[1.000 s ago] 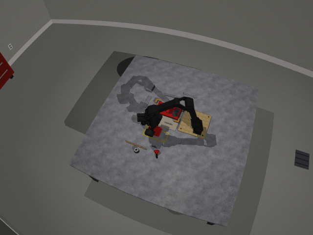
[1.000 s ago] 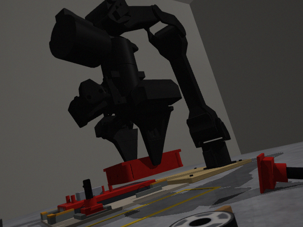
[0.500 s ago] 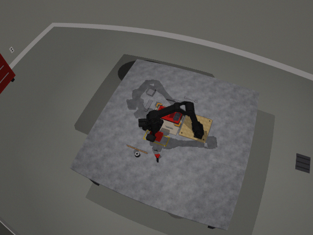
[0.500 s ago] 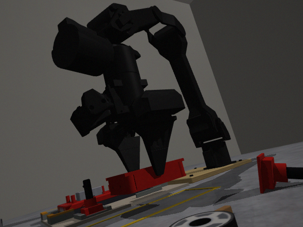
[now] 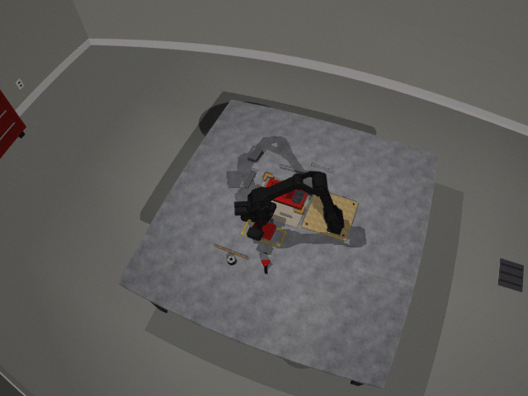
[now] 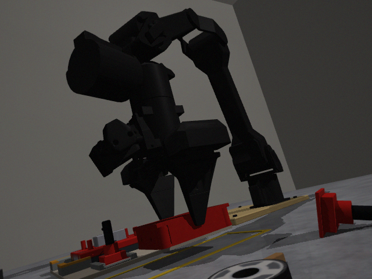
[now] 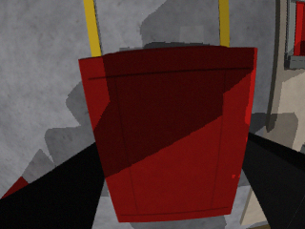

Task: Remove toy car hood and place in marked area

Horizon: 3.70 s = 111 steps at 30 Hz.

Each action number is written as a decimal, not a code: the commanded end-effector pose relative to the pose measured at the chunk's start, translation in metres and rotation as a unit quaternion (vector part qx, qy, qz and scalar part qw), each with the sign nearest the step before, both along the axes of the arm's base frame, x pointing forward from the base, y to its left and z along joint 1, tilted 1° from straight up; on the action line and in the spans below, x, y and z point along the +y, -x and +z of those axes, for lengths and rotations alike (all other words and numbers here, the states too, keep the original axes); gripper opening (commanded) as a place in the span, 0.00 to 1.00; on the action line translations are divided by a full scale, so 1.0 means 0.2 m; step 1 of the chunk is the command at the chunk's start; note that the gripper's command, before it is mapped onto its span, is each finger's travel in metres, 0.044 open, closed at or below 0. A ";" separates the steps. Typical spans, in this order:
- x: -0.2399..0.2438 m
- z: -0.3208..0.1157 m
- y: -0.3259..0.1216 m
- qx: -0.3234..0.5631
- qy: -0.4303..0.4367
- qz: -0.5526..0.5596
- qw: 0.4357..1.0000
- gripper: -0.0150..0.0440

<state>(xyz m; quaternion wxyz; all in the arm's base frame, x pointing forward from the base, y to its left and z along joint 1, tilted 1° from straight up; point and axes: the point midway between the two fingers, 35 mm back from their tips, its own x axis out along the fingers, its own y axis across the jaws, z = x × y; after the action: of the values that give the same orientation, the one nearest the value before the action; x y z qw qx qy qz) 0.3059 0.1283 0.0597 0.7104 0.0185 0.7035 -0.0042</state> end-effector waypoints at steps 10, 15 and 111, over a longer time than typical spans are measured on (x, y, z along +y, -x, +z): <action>0.00 -0.03 0.00 0.000 -0.002 -0.002 1.000 0.25; 0.00 -0.04 0.00 0.000 -0.002 -0.002 1.000 0.25; 0.00 0.27 0.00 0.000 0.001 0.000 1.000 1.00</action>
<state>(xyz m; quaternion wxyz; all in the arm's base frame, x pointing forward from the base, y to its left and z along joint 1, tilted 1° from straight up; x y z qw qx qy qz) 0.3051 0.1276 0.1123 0.7099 0.0189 0.7041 -0.0051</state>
